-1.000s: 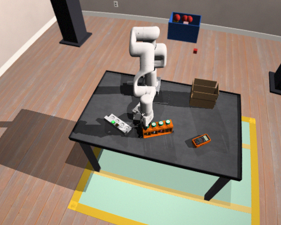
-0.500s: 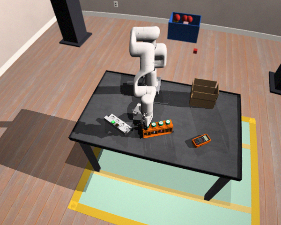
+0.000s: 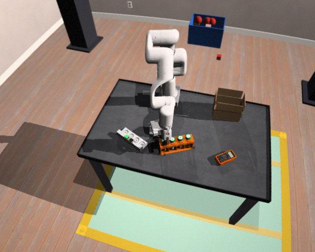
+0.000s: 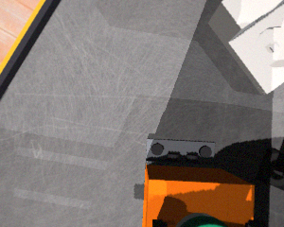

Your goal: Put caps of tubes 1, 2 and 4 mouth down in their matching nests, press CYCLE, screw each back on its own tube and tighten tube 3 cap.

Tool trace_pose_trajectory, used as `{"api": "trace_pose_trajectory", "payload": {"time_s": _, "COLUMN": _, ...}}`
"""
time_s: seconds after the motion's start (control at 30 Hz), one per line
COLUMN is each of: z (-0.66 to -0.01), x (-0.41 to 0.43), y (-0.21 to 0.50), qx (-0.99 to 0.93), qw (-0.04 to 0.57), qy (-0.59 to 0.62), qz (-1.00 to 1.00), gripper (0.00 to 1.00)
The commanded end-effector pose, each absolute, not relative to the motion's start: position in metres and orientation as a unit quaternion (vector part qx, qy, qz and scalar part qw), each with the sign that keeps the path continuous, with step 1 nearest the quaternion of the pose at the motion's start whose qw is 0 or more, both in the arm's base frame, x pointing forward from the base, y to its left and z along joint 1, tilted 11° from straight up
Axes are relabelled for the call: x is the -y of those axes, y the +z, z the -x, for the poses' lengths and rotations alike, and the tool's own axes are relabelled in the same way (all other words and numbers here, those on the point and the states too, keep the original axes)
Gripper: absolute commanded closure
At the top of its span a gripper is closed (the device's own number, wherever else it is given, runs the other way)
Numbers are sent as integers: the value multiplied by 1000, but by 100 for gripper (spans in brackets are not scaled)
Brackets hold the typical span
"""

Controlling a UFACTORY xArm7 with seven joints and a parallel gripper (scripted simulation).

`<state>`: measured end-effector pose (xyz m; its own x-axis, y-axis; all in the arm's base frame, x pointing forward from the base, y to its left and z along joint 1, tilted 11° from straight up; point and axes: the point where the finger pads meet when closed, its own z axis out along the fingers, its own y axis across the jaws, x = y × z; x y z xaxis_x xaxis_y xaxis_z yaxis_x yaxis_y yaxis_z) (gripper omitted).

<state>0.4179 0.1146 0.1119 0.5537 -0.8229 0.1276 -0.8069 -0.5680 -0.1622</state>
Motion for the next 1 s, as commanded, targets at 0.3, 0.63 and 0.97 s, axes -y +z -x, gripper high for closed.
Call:
{"api": "trace_pose_trajectory", "payload": {"time_s": 0.3, "z": -419, "x": -115, "y": 113, "qx": -164, "qw": 30, "qy": -89, "qz": 982, "gripper": 54}}
{"api": "trace_pose_trajectory", "payload": {"time_s": 0.63, "z": -419, "x": -115, "y": 113, "qx": -164, "qw": 30, "qy": -89, "qz": 982, "gripper": 100}}
{"api": "trace_pose_trajectory", "payload": {"time_s": 0.97, "z": -419, "x": -115, "y": 113, "qx": -164, "qw": 30, "qy": -89, "qz": 982, "gripper": 100}}
